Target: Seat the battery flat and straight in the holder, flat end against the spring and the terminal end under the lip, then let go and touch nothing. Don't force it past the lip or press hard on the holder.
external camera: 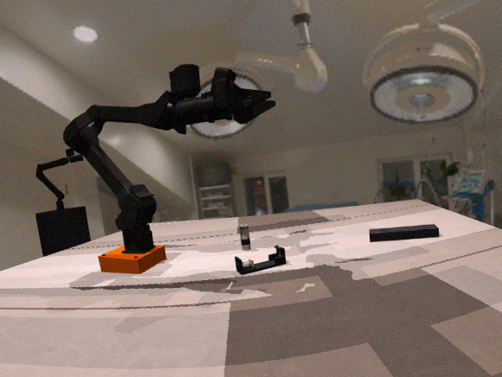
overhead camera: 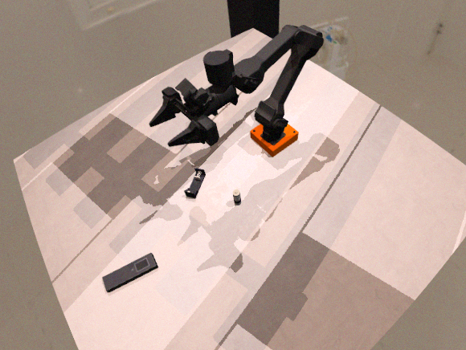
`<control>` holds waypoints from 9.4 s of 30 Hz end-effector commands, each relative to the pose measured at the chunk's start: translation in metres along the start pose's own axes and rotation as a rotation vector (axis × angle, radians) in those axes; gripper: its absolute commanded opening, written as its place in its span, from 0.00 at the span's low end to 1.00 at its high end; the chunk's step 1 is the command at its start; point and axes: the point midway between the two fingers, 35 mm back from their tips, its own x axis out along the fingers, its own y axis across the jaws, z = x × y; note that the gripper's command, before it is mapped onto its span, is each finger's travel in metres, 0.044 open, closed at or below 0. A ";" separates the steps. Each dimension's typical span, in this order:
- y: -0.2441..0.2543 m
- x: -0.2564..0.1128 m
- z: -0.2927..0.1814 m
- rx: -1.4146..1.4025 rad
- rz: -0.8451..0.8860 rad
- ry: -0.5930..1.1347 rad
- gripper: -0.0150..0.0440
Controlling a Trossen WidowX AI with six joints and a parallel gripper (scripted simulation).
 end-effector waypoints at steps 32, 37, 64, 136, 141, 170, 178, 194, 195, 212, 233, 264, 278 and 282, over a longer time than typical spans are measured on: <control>0.052 -0.080 -0.183 0.029 -0.046 1.541 0.25; 0.052 -0.078 -0.195 0.029 -0.046 1.540 0.25; 0.072 -0.075 -0.263 0.030 -0.044 1.541 0.25; 0.132 -0.073 -0.227 -0.777 0.751 1.404 0.65; 0.137 -0.074 -0.247 -1.143 1.106 1.238 0.65; 0.138 -0.073 -0.267 -1.191 1.153 1.211 0.65; 0.138 -0.073 -0.280 -1.191 1.153 1.211 0.65; 0.137 -0.073 -0.300 -1.191 1.153 1.211 0.56; 0.137 -0.073 -0.300 -1.191 1.153 1.211 0.51; 0.138 -0.074 -0.256 -1.191 1.153 1.211 0.37; 0.040 -0.027 -0.233 -0.790 0.742 1.406 0.37; -0.047 -0.011 -0.247 -0.420 0.430 1.330 0.37; -0.047 -0.011 -0.261 -0.394 0.452 1.224 0.37; -0.047 -0.011 -0.264 -0.382 0.457 1.193 0.37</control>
